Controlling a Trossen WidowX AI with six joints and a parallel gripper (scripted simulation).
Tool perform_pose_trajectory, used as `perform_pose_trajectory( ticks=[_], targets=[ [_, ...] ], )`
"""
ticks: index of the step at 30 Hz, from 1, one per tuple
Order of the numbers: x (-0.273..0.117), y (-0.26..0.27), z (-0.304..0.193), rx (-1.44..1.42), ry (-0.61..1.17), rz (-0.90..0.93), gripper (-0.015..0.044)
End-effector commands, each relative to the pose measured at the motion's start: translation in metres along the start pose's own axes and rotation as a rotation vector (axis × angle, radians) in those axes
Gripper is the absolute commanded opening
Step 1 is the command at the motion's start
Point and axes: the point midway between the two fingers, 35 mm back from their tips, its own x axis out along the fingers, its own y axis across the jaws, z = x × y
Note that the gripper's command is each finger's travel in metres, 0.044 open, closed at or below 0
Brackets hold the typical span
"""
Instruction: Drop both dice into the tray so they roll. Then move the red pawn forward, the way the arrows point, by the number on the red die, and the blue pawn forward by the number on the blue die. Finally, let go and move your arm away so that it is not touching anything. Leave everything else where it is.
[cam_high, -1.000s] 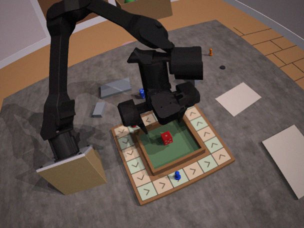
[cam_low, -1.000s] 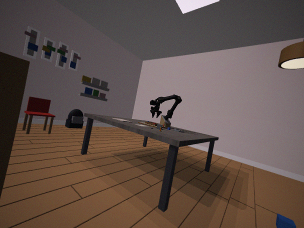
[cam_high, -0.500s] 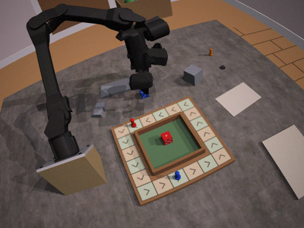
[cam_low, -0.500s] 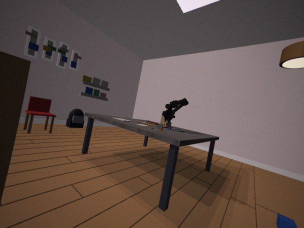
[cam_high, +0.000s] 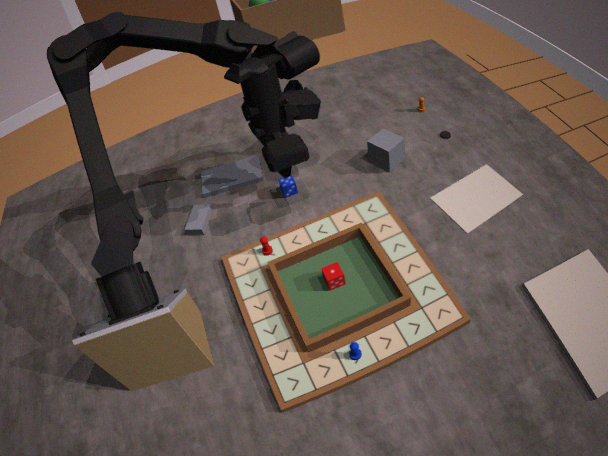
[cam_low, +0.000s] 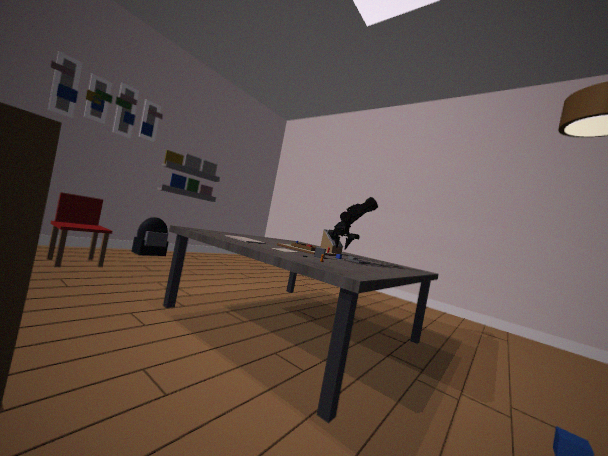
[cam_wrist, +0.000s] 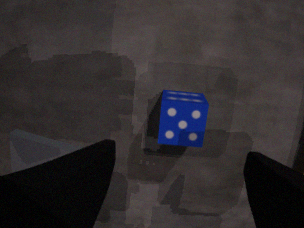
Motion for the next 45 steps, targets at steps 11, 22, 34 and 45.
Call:
perform_pose_trajectory(
  ticks=[11,22,34,45],
  targets=[
    [0.028,-0.001,0.001,0.006,0.0,-0.002,0.0275],
    [0.045,-0.001,0.001,0.006,0.0,-0.001,0.0275],
    [0.051,-0.001,0.001,0.006,0.0,0.0,0.0111],
    [0.036,-0.002,0.003,0.005,0.001,-0.006,0.0]
  ],
)
